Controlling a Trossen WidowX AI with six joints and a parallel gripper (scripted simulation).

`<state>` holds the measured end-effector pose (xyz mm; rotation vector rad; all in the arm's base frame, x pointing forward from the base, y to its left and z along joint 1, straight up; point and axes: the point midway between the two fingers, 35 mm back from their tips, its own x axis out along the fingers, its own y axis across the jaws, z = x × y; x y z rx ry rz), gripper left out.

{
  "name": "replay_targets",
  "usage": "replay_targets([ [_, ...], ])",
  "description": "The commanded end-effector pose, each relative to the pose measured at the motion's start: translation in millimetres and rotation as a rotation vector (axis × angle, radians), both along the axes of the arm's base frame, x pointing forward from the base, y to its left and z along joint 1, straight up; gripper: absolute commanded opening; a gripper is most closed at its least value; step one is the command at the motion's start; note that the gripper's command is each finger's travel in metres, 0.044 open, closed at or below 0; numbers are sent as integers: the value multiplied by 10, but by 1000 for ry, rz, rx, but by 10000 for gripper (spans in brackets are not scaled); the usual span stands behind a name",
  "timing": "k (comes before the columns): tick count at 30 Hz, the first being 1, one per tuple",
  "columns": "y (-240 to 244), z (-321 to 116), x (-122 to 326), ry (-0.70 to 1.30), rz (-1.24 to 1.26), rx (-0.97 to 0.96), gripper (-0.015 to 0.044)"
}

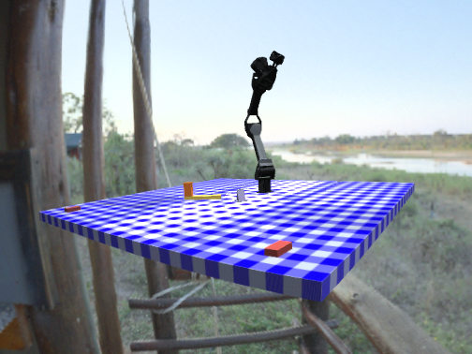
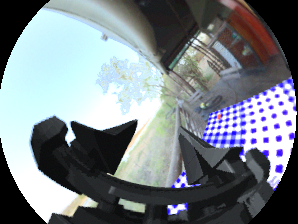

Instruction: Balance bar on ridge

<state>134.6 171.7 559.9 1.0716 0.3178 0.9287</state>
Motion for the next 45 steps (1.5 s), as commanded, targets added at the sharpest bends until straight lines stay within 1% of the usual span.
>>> replay_targets([
  [1,26,-111,168,-45,-69,-102,315],
  [11,-4,-414,603,-160,-227,-397,315],
  [23,-141,-802,1053,-273,-330,-774,315],
  [34,-359,-1176,1419,-343,-347,-1124,315],
  [45,-662,-1555,1714,-390,-287,-1459,315],
])
